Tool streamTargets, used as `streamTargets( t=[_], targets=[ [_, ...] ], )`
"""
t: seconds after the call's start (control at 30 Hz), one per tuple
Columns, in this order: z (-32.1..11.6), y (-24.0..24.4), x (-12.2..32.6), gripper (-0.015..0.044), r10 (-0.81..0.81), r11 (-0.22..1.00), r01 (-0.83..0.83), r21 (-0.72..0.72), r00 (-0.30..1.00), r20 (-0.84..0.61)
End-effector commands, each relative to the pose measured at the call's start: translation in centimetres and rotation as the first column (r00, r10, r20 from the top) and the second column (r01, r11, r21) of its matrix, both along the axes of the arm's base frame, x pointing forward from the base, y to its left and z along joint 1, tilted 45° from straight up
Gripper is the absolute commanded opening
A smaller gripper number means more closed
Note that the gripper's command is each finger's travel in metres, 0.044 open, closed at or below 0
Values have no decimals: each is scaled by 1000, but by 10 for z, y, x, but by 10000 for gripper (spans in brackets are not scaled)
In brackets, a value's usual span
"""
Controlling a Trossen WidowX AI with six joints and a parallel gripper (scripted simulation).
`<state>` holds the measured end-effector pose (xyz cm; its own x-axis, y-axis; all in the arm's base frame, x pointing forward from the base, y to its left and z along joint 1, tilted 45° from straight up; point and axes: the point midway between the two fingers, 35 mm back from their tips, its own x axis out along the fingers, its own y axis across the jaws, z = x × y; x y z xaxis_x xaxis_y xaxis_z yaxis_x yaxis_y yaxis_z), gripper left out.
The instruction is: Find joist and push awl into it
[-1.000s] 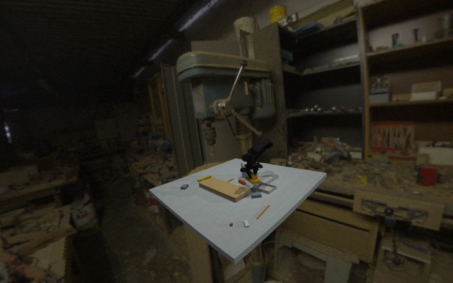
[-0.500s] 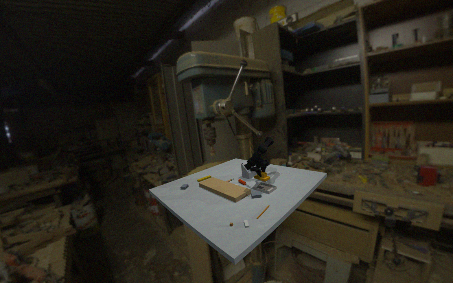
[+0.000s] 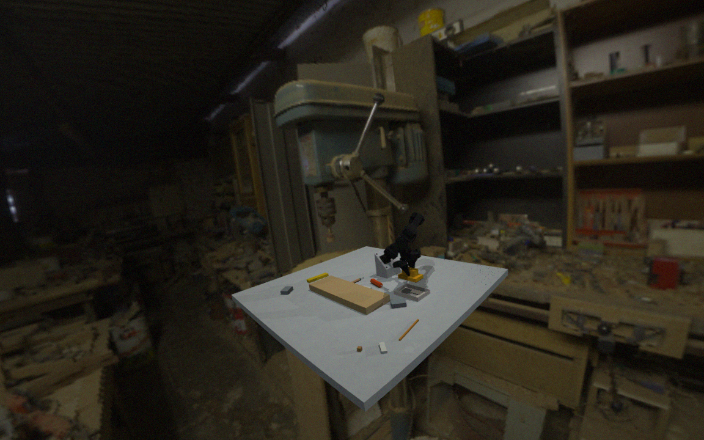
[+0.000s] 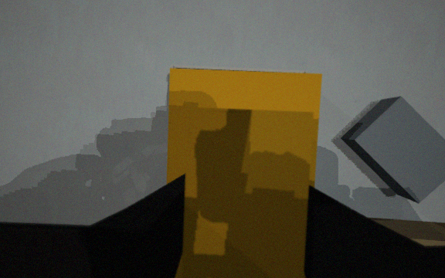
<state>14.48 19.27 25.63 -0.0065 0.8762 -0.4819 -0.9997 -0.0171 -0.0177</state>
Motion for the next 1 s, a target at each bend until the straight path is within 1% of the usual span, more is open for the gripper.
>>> streamTargets(
  t=[0.0, 0.97],
  targets=[
    [-4, 3, 2, 0, -4, 1000, 4, -3, 1000, 1],
    [-32, 31, 4, 0, -3, 1000, 3, -7, 1000, 3]
  ],
)
